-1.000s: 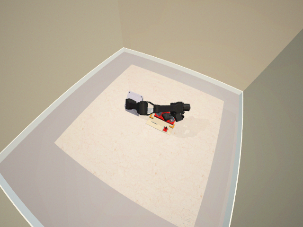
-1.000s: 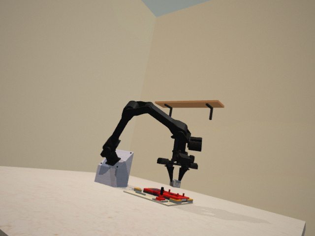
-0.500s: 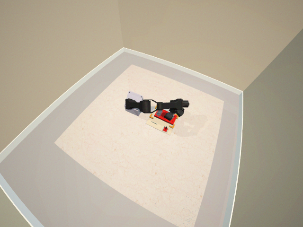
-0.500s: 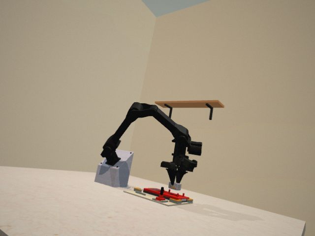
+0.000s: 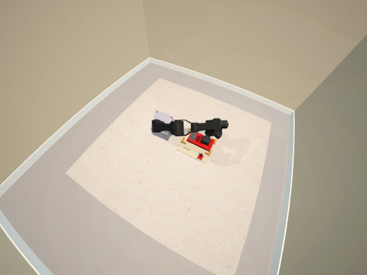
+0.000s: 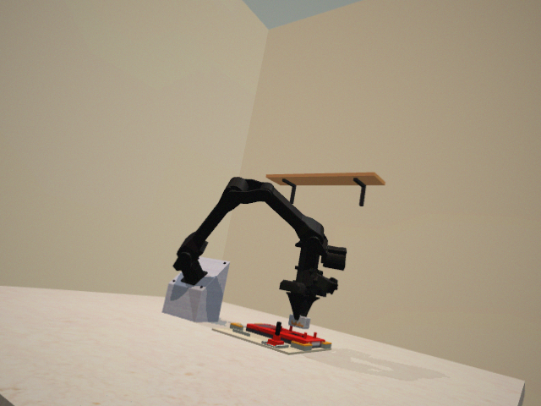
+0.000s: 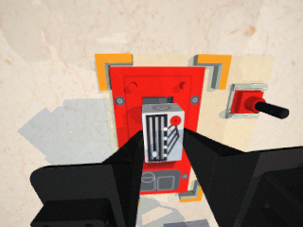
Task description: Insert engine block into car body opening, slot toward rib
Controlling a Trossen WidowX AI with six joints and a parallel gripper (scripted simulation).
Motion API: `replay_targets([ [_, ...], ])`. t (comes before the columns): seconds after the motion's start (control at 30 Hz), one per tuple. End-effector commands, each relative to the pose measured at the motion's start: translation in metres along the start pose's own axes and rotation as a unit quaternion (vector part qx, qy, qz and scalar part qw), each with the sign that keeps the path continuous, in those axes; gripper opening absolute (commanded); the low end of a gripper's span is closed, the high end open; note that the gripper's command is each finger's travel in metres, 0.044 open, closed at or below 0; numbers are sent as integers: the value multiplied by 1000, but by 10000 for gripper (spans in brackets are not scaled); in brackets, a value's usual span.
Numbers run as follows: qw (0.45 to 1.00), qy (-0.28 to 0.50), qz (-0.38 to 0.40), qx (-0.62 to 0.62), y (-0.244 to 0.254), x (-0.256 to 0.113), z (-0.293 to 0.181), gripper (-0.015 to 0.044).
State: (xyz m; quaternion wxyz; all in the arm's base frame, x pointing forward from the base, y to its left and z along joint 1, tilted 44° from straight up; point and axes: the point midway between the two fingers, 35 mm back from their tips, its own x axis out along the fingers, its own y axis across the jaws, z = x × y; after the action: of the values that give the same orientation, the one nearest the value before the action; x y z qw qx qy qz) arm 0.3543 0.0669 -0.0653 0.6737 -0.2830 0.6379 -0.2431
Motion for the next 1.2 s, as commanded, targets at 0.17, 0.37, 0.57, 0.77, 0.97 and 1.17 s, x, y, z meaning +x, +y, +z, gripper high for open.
replay_targets([
  [0.17,1000,1,2,-5,1,0,-1,159],
  [0.37,1000,1,2,9,1,1,-1,159],
  [0.57,997,1,2,73,2,1,-1,159],
  [0.77,997,1,2,75,2,1,-1,159],
  [0.97,999,1,2,39,2,1,-1,159],
  [1.17,1000,1,2,-13,2,1,-1,159],
])
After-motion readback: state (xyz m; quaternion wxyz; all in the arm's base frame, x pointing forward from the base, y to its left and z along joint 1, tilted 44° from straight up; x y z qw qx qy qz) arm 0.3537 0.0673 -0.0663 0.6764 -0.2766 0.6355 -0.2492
